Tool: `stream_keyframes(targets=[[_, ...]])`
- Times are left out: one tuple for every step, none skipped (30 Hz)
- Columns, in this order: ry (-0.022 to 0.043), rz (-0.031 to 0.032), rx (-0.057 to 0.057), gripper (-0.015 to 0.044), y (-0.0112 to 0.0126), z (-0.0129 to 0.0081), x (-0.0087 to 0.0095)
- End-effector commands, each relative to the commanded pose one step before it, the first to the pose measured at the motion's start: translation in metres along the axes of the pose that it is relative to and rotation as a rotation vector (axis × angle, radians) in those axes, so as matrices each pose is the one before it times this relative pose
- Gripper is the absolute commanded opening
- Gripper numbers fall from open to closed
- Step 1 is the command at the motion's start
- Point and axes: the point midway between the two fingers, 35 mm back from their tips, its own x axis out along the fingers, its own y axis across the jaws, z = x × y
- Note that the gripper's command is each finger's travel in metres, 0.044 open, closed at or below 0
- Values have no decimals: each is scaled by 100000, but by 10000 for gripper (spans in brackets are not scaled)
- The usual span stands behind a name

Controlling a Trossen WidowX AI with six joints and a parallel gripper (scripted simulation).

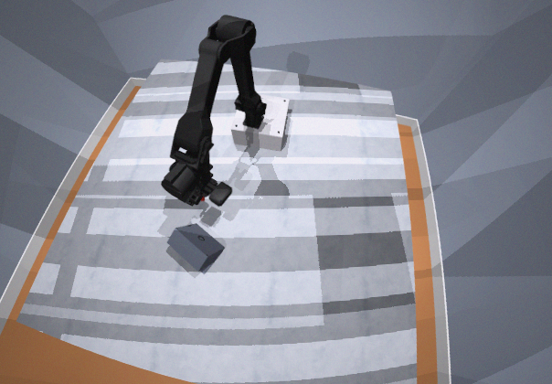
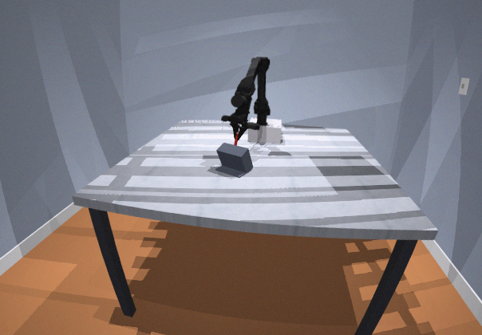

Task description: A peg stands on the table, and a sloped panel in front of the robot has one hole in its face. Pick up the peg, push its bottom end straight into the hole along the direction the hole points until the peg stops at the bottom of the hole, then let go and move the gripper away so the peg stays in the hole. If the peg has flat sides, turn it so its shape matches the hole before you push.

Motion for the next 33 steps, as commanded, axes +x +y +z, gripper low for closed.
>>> stream_keyframes(targets=[[-2287, -1096, -1942, 0, 221, 101, 246], [-610, -217, -439, 0, 74, 32, 64], [-610, -216, -437, 0, 75, 32, 63], [-610, -215, -434, 0, 75, 31, 62], [-611, -215, -431, 0, 75, 31, 60], [-611, -214, -429, 0, 75, 30, 59], [-611, -213, -426, 0, 75, 30, 58], [-612, -212, -423, 0, 76, 29, 57], [-612, -211, -420, 0, 76, 29, 55], [-612, -210, -418, 0, 76, 28, 54], [-612, -209, -415, 0, 76, 28, 53], [-613, -208, -412, 0, 76, 27, 52], [-613, -207, -409, 0, 76, 27, 50], [-613, -207, -406, 0, 76, 26, 49], [-613, -206, -404, 0, 76, 26, 48], [-614, -205, -401, 0, 76, 25, 46], [-614, -204, -398, 0, 77, 25, 45], [-614, -203, -395, 0, 77, 24, 44], [-614, -202, -392, 0, 77, 24, 43], [-614, -202, -389, 0, 77, 23, 41], [-615, -201, -386, 0, 77, 23, 40], [-615, -200, -383, 0, 77, 23, 39], [-615, -199, -380, 0, 77, 22, 37], [-615, -198, -377, 0, 77, 22, 36], [-615, -198, -375, 0, 77, 21, 35], [-615, -197, -372, 0, 77, 21, 33], [-615, -196, -369, 0, 77, 21, 32], [-615, -195, -366, 0, 77, 20, 31], [-615, -195, -363, 0, 77, 20, 29], [-615, -194, -360, 0, 77, 20, 28], [-616, -193, -357, 0, 77, 19, 27], [-616, -192, -354, 0, 76, 19, 25], [-616, -192, -351, 0, 76, 19, 24]])
